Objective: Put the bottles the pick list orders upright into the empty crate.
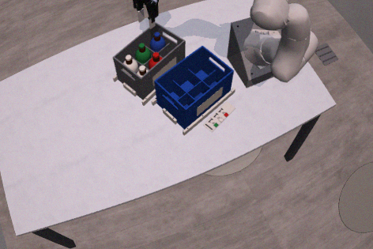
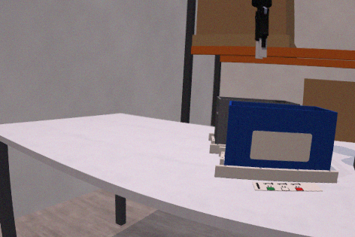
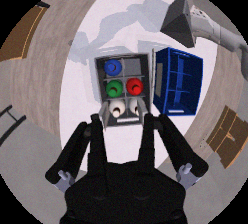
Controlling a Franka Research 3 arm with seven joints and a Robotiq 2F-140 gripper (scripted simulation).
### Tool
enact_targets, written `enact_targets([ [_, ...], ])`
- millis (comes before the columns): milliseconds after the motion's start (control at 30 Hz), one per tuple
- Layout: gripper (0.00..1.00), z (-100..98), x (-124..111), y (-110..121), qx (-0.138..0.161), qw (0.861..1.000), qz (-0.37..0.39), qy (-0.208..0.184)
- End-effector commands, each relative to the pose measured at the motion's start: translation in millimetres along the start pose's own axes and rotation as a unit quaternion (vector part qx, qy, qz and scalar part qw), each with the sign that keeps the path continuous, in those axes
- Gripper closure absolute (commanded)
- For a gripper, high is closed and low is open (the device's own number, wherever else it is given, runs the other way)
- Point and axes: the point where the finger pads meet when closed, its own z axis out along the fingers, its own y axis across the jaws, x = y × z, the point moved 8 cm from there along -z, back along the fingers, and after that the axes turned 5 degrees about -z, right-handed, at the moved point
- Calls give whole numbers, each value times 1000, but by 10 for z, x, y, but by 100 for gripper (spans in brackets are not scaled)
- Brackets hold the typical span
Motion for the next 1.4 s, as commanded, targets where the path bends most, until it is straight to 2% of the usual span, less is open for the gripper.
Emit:
enact_targets([
  [0, 62, 1, 10, 0, -1, 1000, 4, 1],
  [1067, 62, 1, 10, 0, -1, 1000, 4, 1],
  [1167, 62, 47, 6, -18, -1, 1000, -12, 1],
  [1367, 62, 327, -14, -126, -1, 994, -106, 1],
])
